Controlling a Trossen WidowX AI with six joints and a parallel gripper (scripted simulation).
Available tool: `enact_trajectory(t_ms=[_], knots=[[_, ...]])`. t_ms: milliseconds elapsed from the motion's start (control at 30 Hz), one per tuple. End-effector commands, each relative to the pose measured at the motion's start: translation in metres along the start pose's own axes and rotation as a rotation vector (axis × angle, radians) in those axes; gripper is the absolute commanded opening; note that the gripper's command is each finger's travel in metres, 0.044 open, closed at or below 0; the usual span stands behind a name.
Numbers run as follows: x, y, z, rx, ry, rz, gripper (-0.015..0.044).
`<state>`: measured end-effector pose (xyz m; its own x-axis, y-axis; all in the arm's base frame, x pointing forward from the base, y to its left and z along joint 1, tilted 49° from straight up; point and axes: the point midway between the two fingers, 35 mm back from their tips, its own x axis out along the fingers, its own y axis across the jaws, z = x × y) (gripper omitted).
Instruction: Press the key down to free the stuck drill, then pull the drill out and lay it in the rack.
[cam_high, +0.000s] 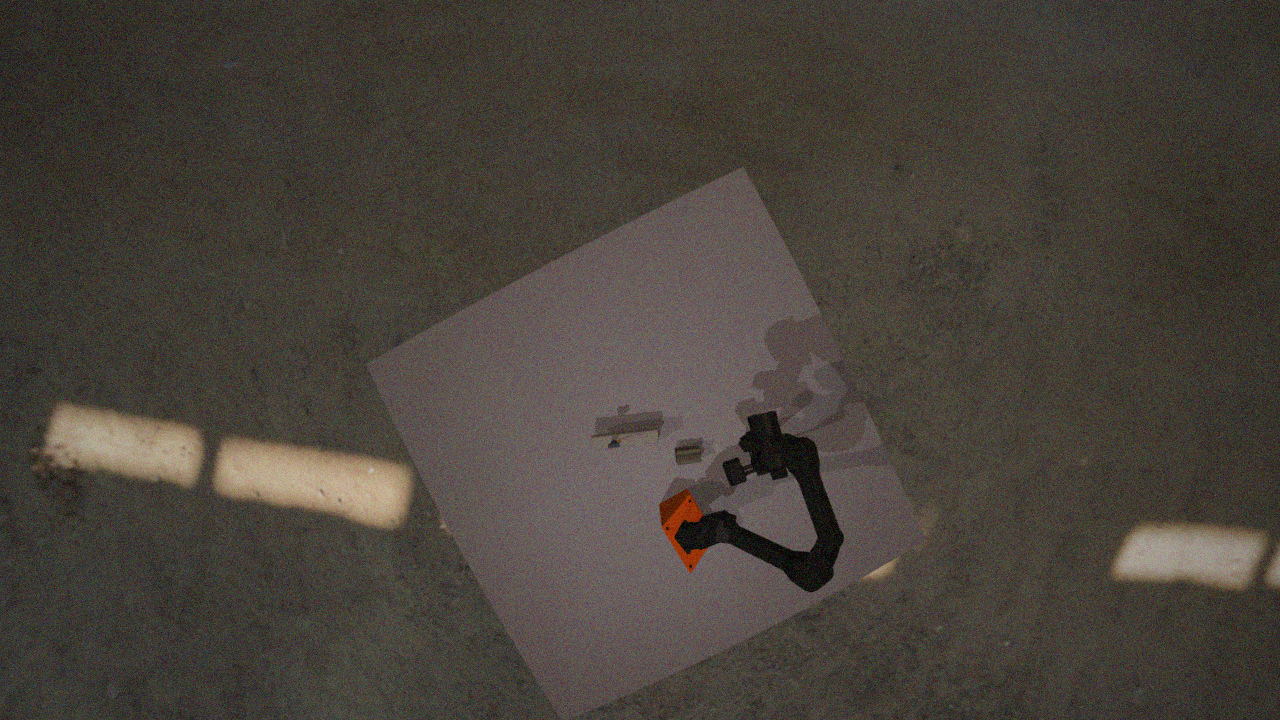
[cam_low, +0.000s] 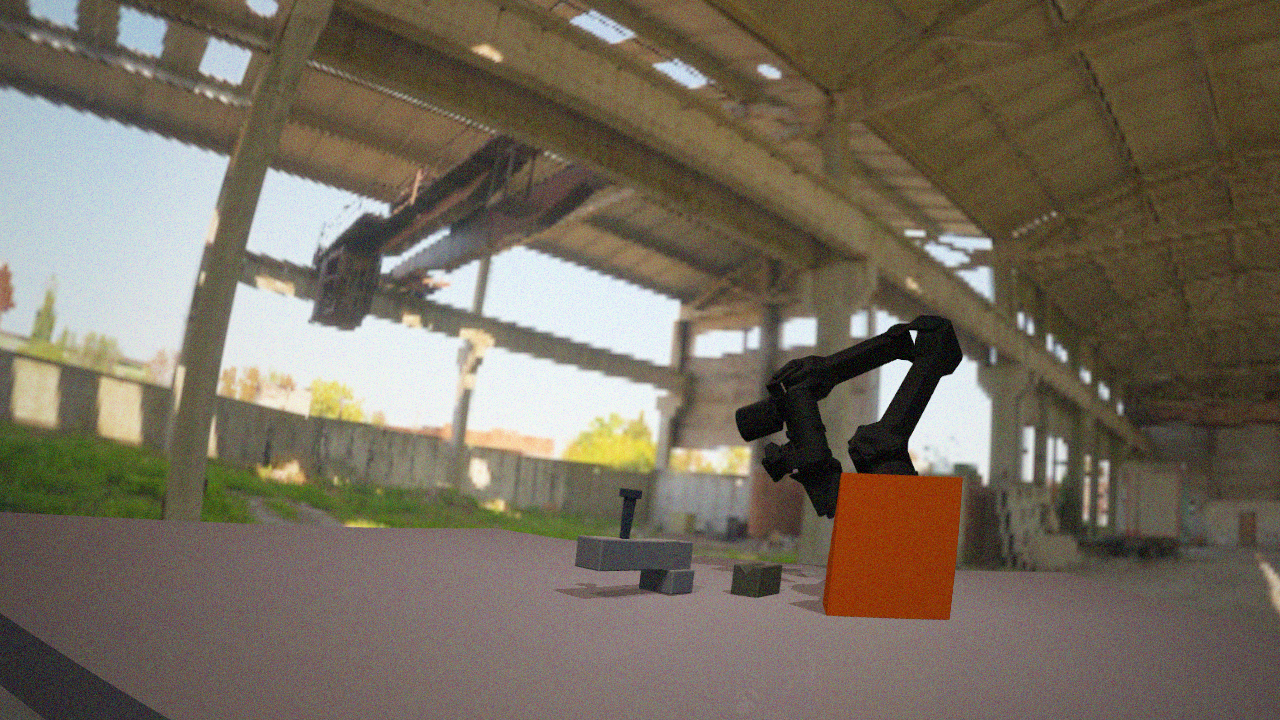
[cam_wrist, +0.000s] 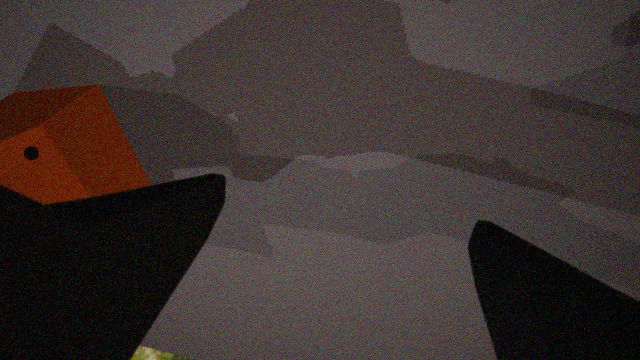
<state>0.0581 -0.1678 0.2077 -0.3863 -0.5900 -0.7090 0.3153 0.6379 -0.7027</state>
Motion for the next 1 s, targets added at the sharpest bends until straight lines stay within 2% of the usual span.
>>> enact_trajectory(t_ms=[0,267,467,733,967], knots=[[0.0,0.0,0.0,0.0,0.0,0.0,0.0374],[0.0,0.001,0.002,0.001,-0.002,0.0,0.0164],[-0.017,0.041,0.072,0.041,-0.072,0.009,0.0006],[-0.05,0.151,0.145,0.103,-0.175,0.01,0.0],[-0.069,0.277,0.158,0.166,-0.278,0.004,0.0]])
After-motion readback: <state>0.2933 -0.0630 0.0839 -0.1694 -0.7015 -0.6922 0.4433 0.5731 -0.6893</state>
